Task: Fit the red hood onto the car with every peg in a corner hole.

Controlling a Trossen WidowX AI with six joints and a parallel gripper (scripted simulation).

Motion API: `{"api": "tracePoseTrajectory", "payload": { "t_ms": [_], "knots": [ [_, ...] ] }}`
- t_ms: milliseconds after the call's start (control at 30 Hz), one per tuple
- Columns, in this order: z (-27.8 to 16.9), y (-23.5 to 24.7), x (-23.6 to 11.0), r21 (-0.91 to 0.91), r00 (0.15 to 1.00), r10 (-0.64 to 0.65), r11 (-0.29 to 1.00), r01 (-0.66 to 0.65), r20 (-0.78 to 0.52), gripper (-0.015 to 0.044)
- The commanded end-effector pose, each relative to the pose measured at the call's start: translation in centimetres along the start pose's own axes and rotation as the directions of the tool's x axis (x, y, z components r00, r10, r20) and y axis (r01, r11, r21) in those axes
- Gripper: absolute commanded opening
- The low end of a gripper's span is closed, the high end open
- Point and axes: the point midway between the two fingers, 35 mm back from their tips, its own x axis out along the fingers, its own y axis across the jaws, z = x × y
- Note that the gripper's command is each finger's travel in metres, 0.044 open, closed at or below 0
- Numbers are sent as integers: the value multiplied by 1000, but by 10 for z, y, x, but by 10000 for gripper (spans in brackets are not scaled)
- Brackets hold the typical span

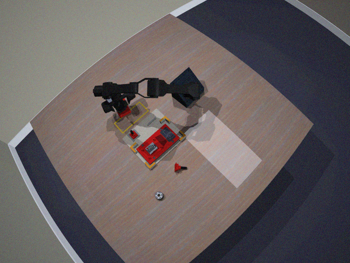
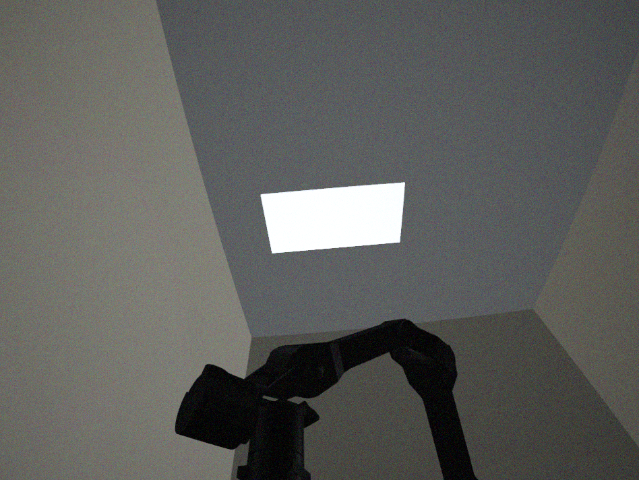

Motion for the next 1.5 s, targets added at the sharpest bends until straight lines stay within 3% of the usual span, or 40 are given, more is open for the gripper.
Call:
{"api": "tracePoseTrajectory", "payload": {
  "t_ms": [0,433,533,867,1233,1467],
  "knots": [
    [0,1,4,7,1000,2,1000,-2,5,440],
    [0,1,10,7,1000,2,1000,-2,5,440],
    [0,0,7,0,1000,0,1000,0,0,361],
    [0,0,7,0,1000,0,1000,0,0,295],
    [0,0,-10,1,1000,0,1000,0,0,6],
    [-1,0,-35,1,1000,0,1000,0,-1,0]
  ]
}}
